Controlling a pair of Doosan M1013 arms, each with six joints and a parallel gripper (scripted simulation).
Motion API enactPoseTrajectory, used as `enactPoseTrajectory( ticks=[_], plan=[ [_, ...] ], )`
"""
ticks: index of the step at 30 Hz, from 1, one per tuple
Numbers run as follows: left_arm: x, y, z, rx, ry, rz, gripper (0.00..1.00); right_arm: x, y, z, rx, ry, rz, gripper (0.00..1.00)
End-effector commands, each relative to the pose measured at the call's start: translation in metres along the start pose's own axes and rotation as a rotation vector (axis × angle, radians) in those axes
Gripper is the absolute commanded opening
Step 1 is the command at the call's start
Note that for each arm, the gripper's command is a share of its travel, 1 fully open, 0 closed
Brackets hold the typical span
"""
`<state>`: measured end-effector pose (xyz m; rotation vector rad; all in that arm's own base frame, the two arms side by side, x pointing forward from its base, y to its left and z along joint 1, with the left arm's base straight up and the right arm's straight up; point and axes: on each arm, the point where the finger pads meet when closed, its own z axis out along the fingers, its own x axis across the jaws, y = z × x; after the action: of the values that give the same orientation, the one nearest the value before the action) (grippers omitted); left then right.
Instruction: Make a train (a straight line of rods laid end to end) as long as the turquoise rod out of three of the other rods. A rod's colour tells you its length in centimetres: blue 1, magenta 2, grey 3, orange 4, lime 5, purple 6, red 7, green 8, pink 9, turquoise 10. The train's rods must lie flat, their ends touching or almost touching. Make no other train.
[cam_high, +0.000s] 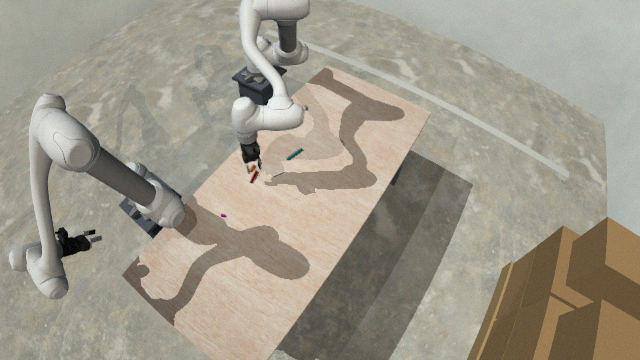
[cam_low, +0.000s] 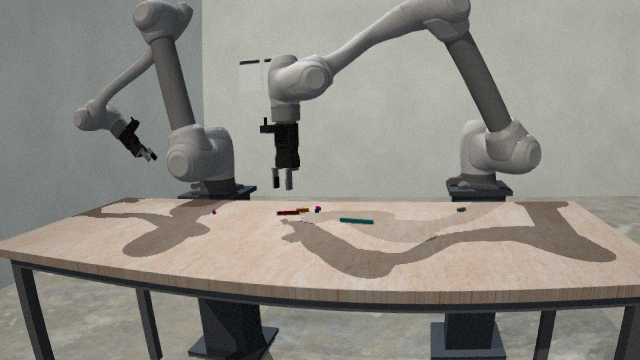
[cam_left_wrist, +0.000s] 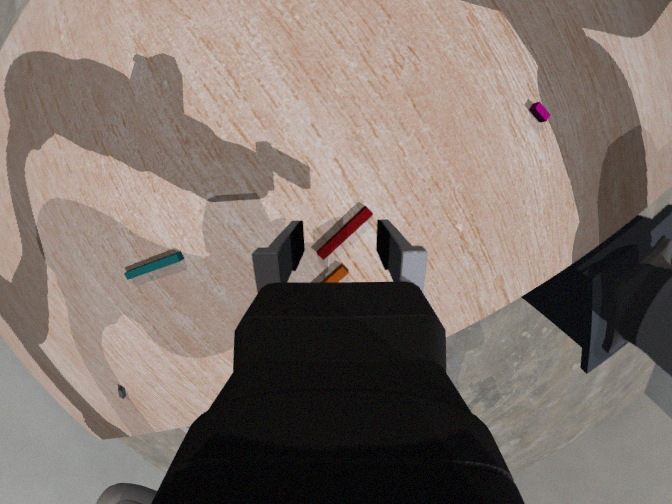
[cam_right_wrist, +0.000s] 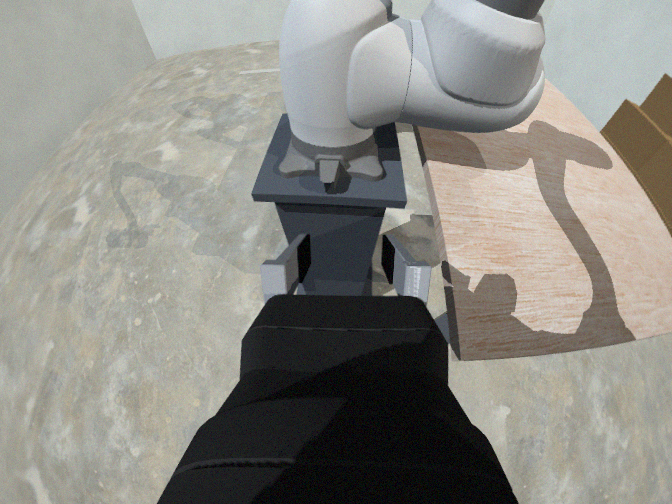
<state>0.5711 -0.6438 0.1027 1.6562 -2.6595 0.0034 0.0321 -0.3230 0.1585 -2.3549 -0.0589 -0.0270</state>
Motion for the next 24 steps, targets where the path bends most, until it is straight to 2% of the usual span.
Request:
enactPoseTrajectory(
  ticks=[1, 3, 5, 6, 20, 22, 24],
  plan=[
    [-0.001, -0.0028, 0.0002, 0.005, -0.007, -0.167, 1.0, 0.0001, -0.0001, -0.0004, -0.001, 0.0, 0.0, 1.0],
    [-0.0016, -0.0036, 0.001, 0.005, -0.007, -0.247, 1.0, 0.0001, -0.0001, -0.0004, -0.001, 0.0, 0.0, 1.0],
    [-0.0016, -0.0036, 0.001, 0.005, -0.007, -0.247, 1.0, 0.0001, -0.0001, -0.0004, -0.001, 0.0, 0.0, 1.0],
    [-0.0023, -0.0044, 0.0021, 0.006, -0.007, -0.348, 1.0, 0.0001, -0.0001, -0.0004, -0.001, 0.0, 0.0, 1.0],
    [-0.0038, -0.0045, 0.008, 0.008, -0.005, -0.899, 1.0, 0.0001, -0.0001, -0.0004, -0.001, 0.0, 0.0, 1.0],
    [-0.0038, -0.0045, 0.008, 0.008, -0.005, -0.899, 1.0, 0.0001, -0.0001, -0.0004, -0.001, 0.0, 0.0, 1.0],
    [-0.0033, -0.0037, 0.0096, 0.008, -0.005, -1.039, 1.0, 0.0001, -0.0001, -0.0004, -0.001, 0.0, 0.0, 1.0]
  ],
)
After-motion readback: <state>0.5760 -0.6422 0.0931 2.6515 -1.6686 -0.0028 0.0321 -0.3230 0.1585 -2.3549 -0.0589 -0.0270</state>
